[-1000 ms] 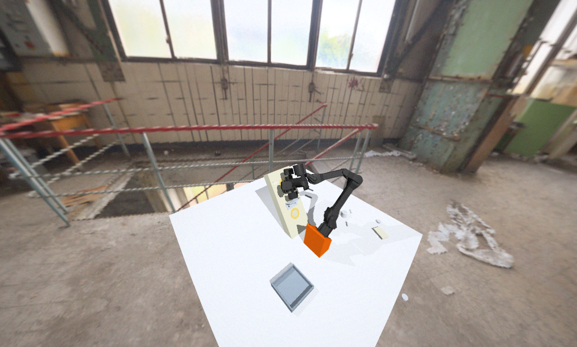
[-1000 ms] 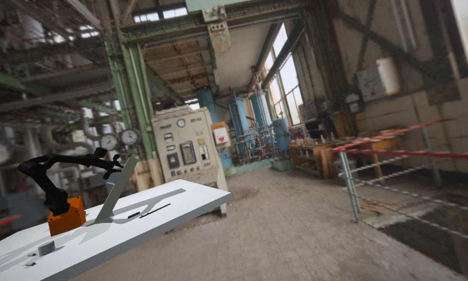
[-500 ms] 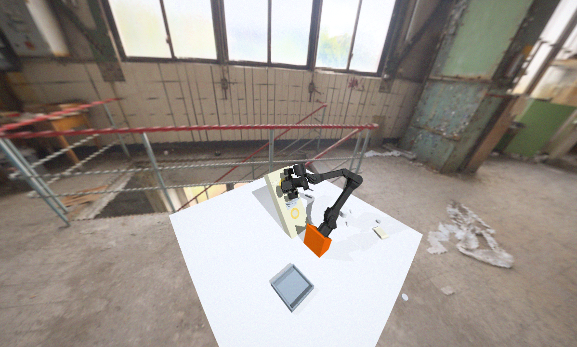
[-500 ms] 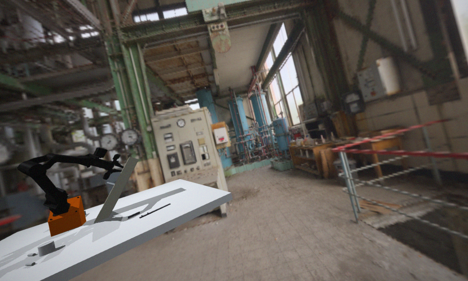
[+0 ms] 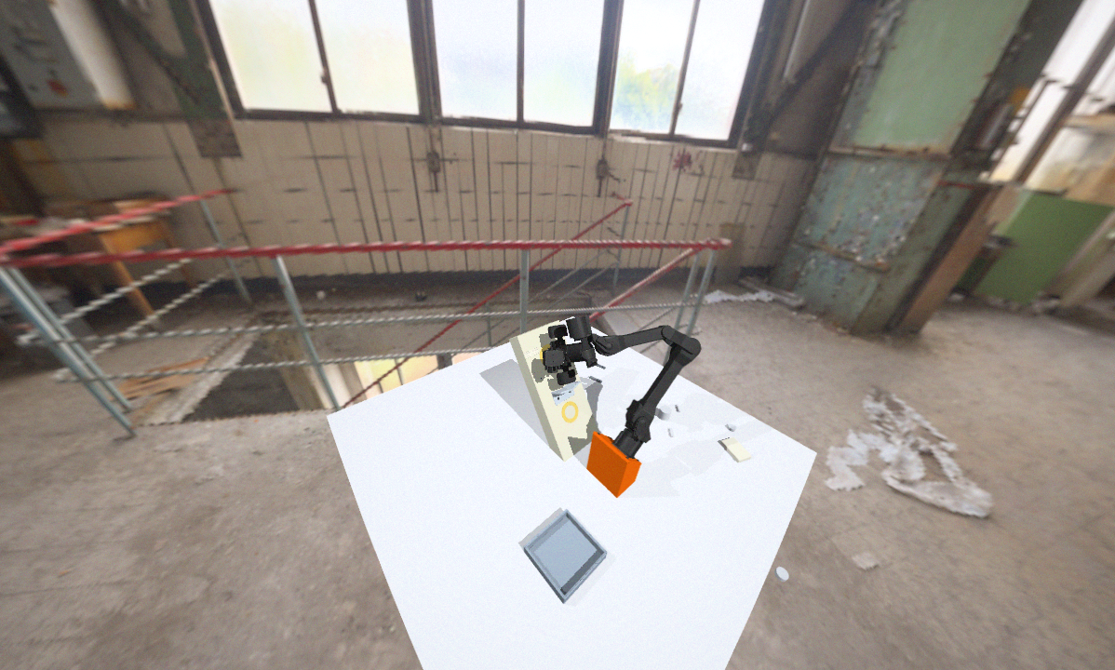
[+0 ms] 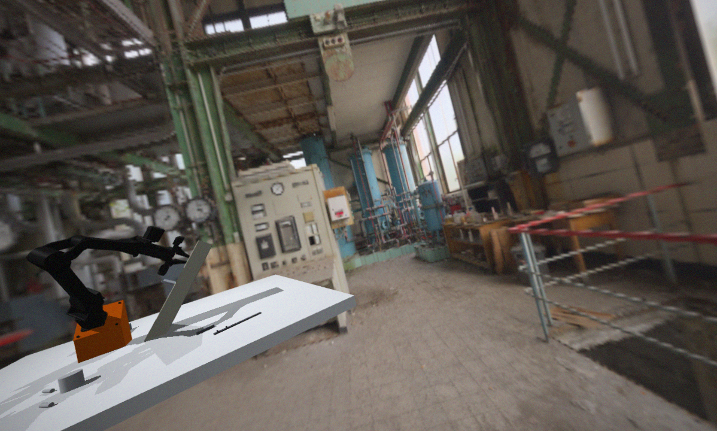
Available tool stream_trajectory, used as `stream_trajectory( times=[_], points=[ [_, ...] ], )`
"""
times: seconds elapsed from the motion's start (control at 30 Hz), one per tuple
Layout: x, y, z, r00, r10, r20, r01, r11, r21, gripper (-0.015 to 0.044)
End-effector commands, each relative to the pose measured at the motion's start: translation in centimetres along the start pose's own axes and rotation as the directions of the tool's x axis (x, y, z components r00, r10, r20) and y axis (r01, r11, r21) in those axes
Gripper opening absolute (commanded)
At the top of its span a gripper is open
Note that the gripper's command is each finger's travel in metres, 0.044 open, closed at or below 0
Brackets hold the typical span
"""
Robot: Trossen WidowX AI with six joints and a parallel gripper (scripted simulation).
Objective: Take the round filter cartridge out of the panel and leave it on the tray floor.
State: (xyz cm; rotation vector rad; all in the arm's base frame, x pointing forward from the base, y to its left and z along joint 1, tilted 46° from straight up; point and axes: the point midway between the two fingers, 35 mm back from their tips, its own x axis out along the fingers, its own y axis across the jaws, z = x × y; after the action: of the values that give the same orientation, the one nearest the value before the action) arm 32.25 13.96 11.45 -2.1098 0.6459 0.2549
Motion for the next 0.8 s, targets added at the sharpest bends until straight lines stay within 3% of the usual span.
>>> stream_trajectory(
  times=[0.0, 0.77],
  points=[
    [0.8, 0.1, -0.3, 1.0, 0.013, -0.009, -0.013, 1.0, 0.019, 0.0],
    [-7.2, 0.1, -0.1, 1.0, 0.017, -0.007, -0.017, 1.0, 0.017, 0.0]
  ],
)
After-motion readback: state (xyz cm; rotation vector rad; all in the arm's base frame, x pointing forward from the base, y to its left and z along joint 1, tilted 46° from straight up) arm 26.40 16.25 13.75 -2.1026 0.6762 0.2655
